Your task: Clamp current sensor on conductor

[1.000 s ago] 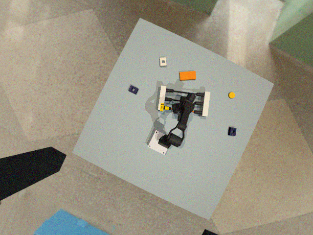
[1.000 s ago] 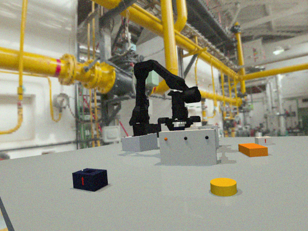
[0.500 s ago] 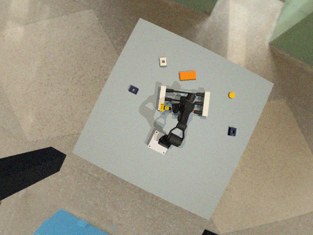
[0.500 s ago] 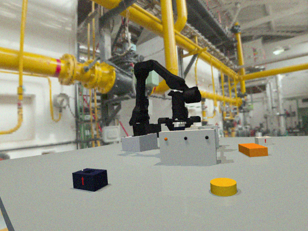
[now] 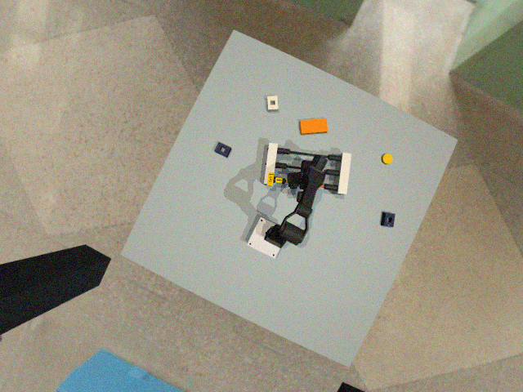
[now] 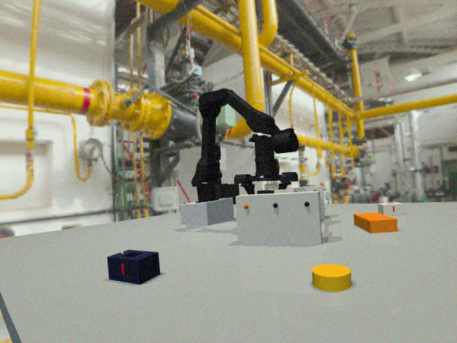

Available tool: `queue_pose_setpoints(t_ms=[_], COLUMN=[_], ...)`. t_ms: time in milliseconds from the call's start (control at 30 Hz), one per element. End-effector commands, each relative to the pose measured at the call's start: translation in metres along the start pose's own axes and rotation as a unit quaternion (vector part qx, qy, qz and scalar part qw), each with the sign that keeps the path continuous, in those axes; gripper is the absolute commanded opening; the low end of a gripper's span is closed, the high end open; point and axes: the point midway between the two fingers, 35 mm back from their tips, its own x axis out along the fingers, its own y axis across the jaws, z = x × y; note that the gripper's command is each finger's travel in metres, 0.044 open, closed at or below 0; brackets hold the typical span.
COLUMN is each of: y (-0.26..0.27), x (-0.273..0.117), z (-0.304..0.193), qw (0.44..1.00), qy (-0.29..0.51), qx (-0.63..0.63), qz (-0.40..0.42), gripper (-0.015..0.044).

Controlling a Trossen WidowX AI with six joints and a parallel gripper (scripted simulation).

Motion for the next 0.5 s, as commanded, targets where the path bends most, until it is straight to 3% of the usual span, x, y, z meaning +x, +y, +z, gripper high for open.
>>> queue_pose_setpoints(t_ms=[0,267,467], y=[0.0000,0.0000,0.0000], x=[0.0001,0.0001,0.0001], z=[0.0000,0.0000,0.0000], qw=[1.000,1.000,1.000], qy=[0.000,0.000,0.000], qx=[0.000,0.000,0.000], qz=[0.000,0.000,0.000], gripper=[0.0309,0.0104,0.0064])
